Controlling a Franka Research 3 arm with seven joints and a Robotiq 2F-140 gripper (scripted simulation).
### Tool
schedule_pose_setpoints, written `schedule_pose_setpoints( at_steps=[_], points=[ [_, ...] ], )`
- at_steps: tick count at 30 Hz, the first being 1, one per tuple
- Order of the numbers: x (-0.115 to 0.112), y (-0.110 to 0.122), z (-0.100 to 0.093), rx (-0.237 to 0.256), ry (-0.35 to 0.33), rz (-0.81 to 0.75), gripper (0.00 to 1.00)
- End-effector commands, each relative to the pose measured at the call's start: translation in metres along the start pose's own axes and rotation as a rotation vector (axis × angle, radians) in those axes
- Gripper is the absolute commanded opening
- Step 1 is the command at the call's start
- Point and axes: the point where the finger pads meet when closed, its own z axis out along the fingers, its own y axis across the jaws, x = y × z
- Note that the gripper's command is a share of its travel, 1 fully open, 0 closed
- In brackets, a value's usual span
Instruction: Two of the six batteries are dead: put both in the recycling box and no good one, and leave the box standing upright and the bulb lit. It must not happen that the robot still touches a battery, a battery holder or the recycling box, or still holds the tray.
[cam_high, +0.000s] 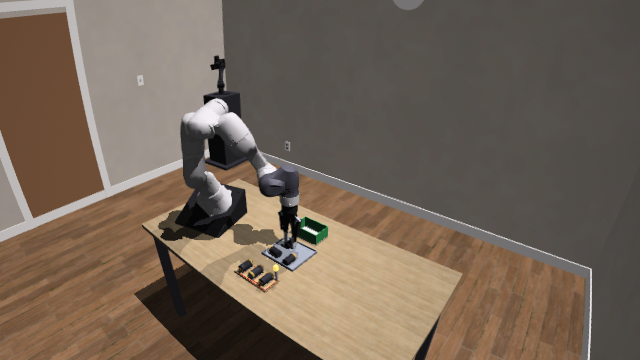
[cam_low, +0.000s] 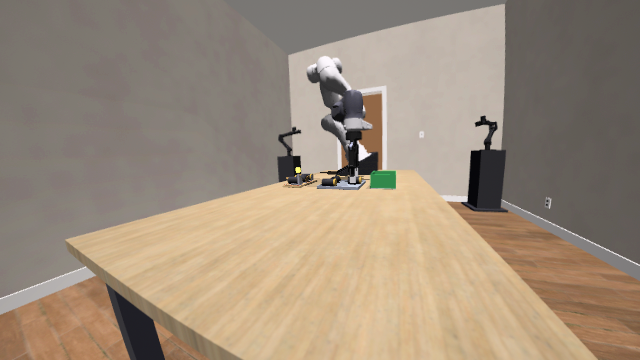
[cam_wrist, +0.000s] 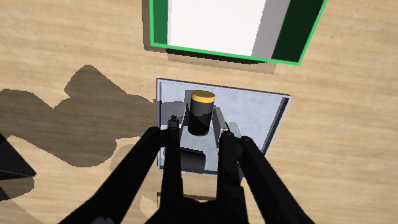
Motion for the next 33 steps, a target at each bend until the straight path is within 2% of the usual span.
schedule_pose_setpoints(
  at_steps=[1,6,7,33],
  points=[
    [0.0028,0.0028,-0.0001,-0.007,0.009,0.002,0.29],
    [0.0028,0.0028,-0.0001,-0.007,0.009,0.002,0.29],
    [0.0028,0.0028,-0.0001,-0.007,0.009,0.002,0.16],
    [0.0028,0.0028,-0.0001,-0.007,0.009,0.002,0.16]
  ],
)
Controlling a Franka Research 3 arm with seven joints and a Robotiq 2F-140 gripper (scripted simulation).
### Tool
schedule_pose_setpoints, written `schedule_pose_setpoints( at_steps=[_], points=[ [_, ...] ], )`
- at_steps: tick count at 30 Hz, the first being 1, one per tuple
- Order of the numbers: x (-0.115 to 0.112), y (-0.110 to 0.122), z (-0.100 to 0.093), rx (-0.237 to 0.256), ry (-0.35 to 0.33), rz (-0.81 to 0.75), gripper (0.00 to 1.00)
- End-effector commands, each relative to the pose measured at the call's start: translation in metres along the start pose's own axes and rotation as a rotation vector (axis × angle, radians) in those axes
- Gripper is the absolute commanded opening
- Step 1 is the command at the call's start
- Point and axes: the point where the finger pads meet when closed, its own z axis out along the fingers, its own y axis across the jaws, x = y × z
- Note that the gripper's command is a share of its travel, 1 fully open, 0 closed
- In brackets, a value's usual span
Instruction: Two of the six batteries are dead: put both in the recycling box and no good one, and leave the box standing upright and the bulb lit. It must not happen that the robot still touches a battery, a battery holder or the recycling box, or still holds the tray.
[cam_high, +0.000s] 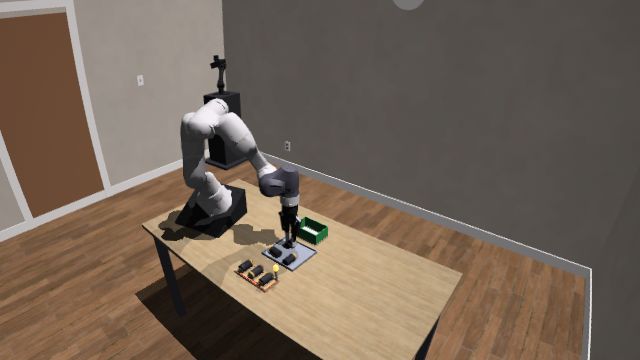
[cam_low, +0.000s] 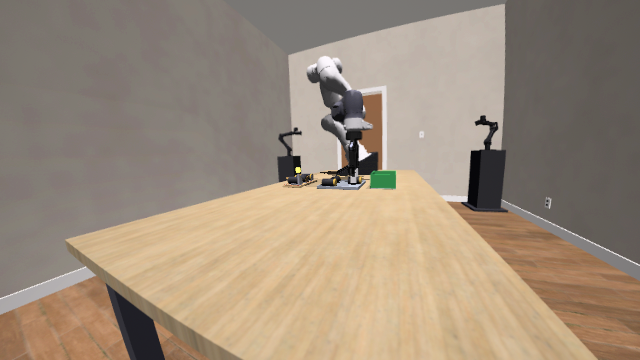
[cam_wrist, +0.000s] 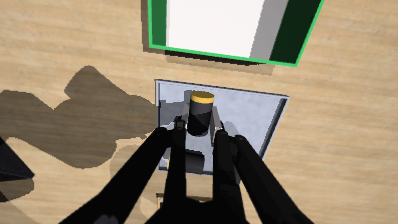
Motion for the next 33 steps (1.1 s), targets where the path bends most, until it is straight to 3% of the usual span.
schedule_pose_setpoints(
  at_steps=[1,8,20,27,30,32,33],
  points=[
    [0.001,0.001,0.0,-0.002,0.004,0.002,0.16],
    [0.001,0.001,-0.004,-0.002,0.004,0.002,0.16],
    [0.001,0.001,-0.043,-0.002,0.004,0.002,0.16],
    [0.001,0.001,-0.045,-0.002,0.004,0.002,0.16],
    [0.001,0.001,-0.063,-0.002,0.004,0.002,0.16],
    [0.001,0.001,-0.063,-0.002,0.004,0.002,0.16],
    [0.001,0.001,-0.074,-0.002,0.004,0.002,0.16]
  ],
)
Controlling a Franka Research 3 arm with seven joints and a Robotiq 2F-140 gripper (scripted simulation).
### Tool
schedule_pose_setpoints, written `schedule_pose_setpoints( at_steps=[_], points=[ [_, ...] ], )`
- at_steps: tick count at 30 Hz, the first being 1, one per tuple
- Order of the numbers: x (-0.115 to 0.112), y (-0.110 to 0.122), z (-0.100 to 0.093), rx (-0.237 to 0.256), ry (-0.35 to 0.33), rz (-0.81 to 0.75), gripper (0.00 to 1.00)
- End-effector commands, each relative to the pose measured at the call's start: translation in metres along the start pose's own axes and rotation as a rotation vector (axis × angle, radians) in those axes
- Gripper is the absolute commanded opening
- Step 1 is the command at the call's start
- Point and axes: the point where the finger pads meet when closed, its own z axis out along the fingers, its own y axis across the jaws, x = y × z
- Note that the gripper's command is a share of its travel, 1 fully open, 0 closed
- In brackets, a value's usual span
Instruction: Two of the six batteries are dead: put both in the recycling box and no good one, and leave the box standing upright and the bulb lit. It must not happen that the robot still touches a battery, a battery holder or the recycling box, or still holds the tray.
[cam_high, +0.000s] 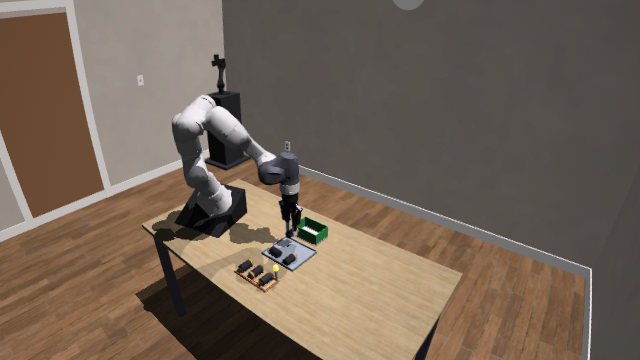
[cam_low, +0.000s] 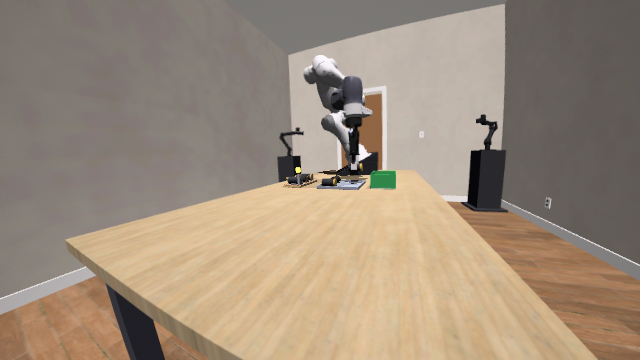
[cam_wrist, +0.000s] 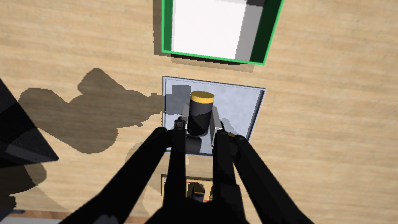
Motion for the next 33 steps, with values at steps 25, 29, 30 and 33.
schedule_pose_setpoints(
  at_steps=[25,29,30,33],
  points=[
    [0.13,-0.019,-0.054,0.007,-0.012,-0.001,0.16],
    [0.132,-0.019,-0.054,0.007,-0.012,-0.001,0.16],
    [0.132,-0.019,-0.054,0.007,-0.012,-0.001,0.16],
    [0.132,-0.019,-0.054,0.007,-0.012,-0.001,0.16]
  ],
)
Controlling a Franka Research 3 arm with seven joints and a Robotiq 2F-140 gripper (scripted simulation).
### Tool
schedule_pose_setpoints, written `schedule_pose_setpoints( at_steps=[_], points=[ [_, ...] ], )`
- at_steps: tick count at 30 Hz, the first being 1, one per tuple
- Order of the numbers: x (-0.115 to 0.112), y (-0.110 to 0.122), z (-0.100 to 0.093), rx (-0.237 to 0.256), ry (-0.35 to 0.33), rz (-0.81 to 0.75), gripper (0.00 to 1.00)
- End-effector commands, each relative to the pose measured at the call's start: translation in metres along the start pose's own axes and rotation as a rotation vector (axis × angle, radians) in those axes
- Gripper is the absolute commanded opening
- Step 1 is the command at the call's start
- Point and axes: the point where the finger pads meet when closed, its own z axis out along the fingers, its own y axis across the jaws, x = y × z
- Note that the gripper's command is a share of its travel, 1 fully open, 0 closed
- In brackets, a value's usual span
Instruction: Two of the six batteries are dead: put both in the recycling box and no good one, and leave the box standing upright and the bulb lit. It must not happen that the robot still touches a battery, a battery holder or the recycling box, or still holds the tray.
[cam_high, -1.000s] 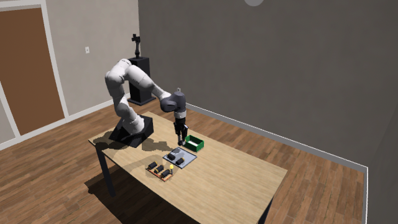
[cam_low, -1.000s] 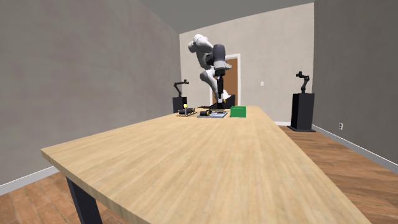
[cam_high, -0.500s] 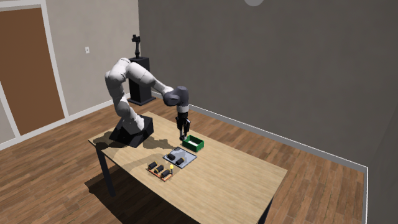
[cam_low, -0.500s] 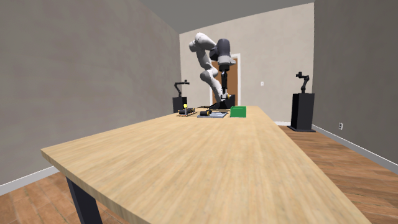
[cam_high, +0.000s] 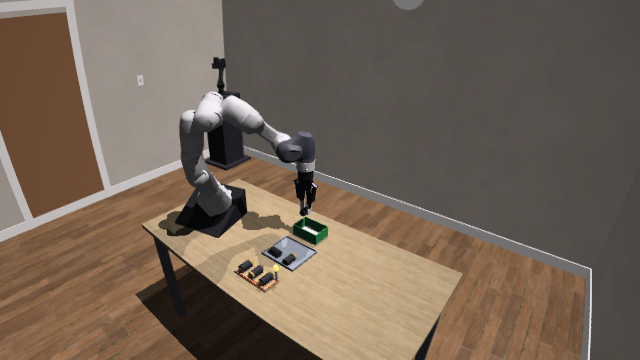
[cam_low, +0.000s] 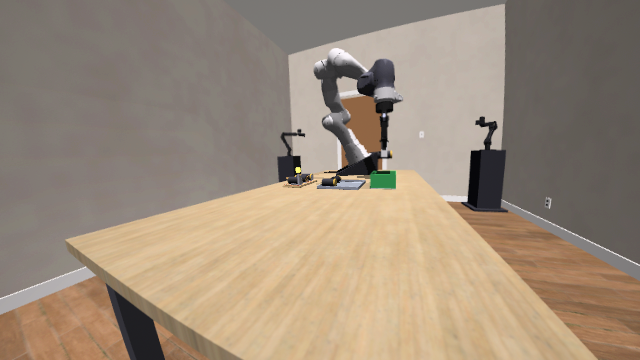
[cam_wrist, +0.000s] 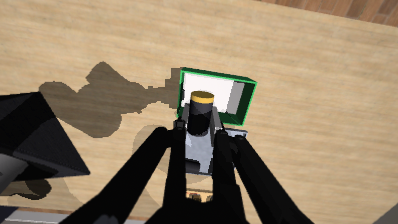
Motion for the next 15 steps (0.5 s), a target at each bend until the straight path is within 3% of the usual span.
schedule_pose_setpoints(
  at_steps=[1,15],
  points=[
    [0.0005,0.0013,-0.0011,0.002,0.003,0.032,0.16],
    [0.0005,0.0013,-0.0011,0.002,0.003,0.072,0.16]
  ],
)
